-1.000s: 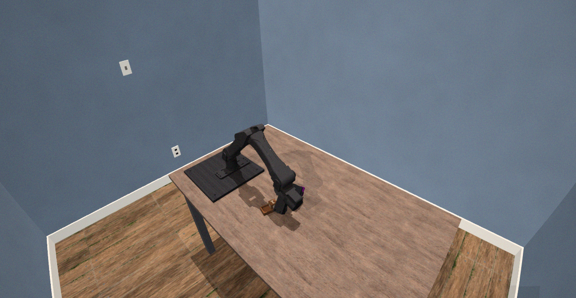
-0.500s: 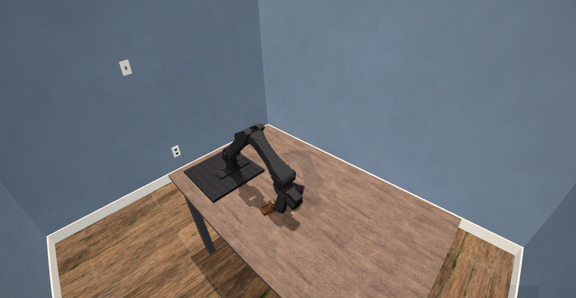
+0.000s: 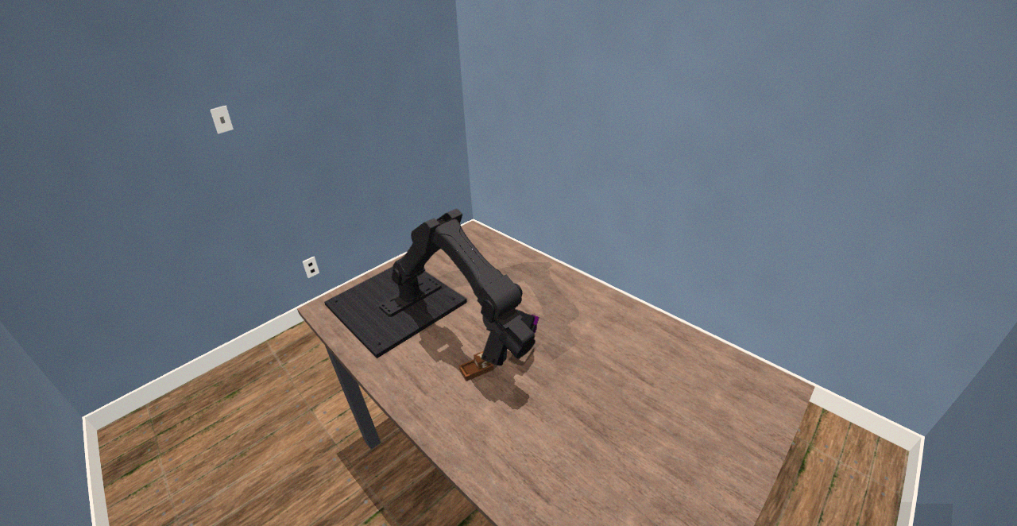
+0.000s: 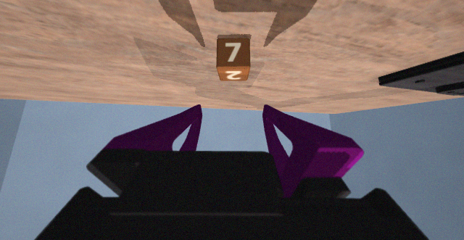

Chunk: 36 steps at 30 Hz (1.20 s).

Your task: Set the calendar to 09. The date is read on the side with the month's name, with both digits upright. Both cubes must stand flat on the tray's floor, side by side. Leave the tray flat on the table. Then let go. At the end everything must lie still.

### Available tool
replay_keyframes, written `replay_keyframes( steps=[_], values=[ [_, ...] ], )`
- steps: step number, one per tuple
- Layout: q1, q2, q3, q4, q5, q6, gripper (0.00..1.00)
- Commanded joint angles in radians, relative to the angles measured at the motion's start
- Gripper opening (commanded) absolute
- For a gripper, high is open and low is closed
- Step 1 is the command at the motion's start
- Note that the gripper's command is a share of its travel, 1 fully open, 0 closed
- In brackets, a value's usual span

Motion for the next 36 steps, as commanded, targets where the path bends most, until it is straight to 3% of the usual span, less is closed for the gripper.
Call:
replay_keyframes(
  steps=[1,13,21,31,36],
  values=[
    [0.0,-0.03,0.026,-0.041,-0.01,0.0,0.66],
    [0.005,-0.039,0.031,-0.045,0.004,0.01,0.66],
    [0.079,-0.132,-0.02,0.051,0.192,0.15,0.66],
    [0.103,-0.155,-0.031,0.073,0.25,0.188,0.66],
    [0.163,-0.193,-0.049,0.106,0.39,0.264,0.66]
  ],
)
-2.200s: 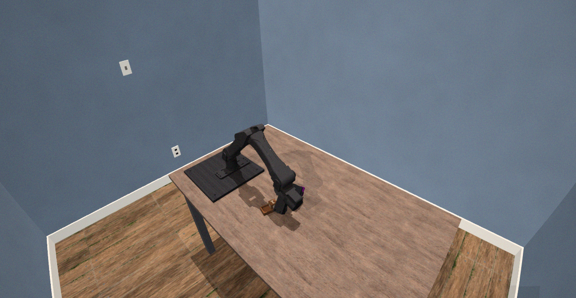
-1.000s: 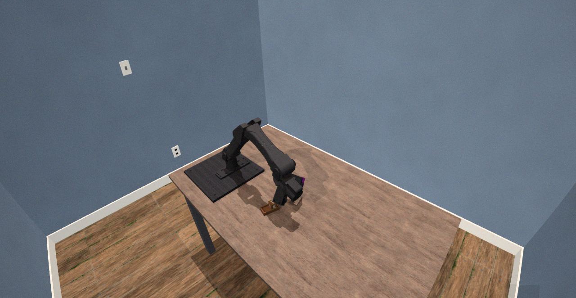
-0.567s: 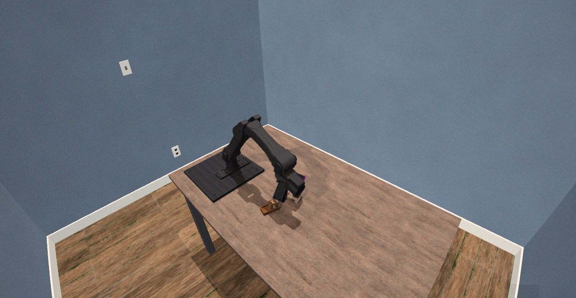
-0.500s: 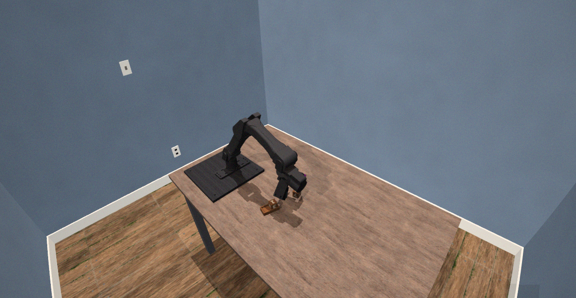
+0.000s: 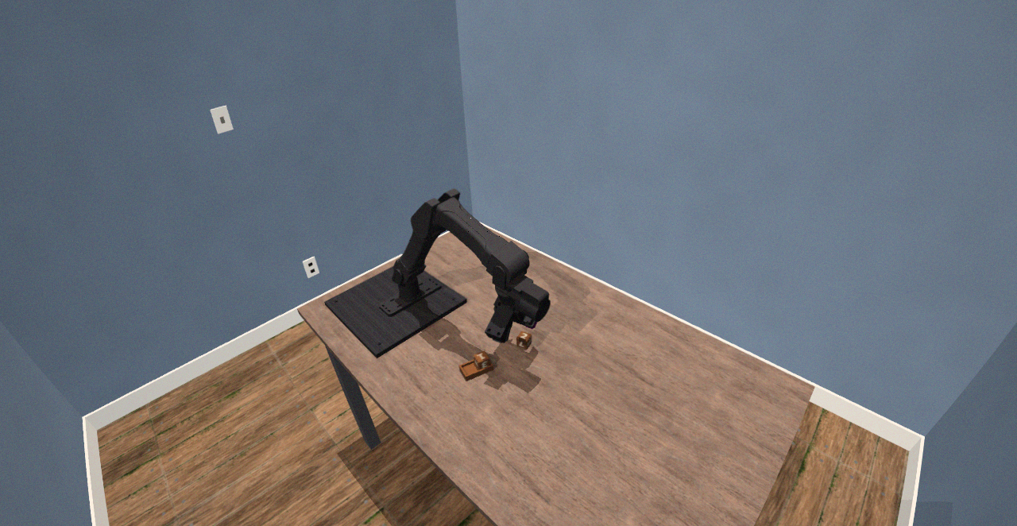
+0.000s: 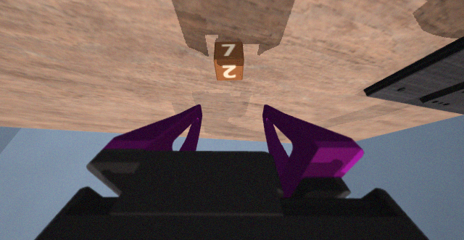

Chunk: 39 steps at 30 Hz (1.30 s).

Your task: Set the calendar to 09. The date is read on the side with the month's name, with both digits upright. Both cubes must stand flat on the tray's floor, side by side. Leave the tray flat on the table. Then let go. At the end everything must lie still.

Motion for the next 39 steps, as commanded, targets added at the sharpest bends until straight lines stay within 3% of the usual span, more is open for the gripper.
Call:
replay_keyframes(
  steps=[1,11,19,25,26,39],
  values=[
    [0.046,-0.054,-0.001,0.024,0.117,0.068,0.66],
    [0.075,-0.07,-0.008,0.037,0.185,0.104,0.66],
    [0.173,-0.087,-0.014,0.051,0.398,0.204,0.66],
    [0.187,-0.09,-0.015,0.053,0.429,0.219,0.66],
    [0.187,-0.09,-0.014,0.053,0.429,0.219,1.0],
    [0.187,-0.09,-0.014,0.053,0.429,0.219,1.0]
  ],
)
